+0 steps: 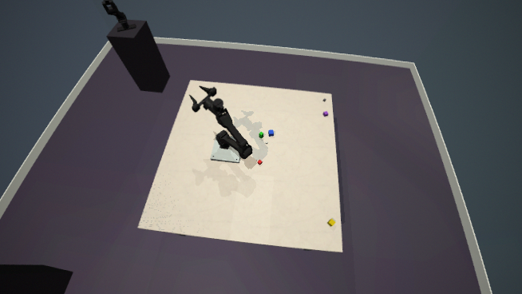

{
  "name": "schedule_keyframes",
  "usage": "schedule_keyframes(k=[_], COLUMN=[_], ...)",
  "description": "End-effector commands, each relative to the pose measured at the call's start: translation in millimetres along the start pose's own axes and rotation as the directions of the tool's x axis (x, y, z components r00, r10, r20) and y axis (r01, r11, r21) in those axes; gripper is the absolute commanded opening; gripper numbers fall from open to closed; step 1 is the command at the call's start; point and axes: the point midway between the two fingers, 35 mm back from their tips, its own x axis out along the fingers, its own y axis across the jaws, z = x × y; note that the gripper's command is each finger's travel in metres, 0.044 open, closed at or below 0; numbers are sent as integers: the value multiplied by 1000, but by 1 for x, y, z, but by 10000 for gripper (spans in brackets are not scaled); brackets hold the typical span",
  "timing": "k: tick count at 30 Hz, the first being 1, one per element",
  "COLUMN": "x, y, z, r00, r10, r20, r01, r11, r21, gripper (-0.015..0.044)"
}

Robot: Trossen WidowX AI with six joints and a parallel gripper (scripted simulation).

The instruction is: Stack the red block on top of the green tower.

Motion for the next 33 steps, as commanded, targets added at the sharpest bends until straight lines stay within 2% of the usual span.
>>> schedule_keyframes(k=[1,8,16,24,33], x=[0,11,13,1,-30], y=[1,32,77,125,178], z=[1,22,49,74,98], r00=[1000,981,908,783,591], r10=[4,151,334,501,650], r20=[3,119,252,369,478], r01=[-4,-127,-213,-221,-151], r11=[1000,974,887,778,671], r21=[-5,-190,-409,-588,-726], gripper=[426,440,440,440,440])
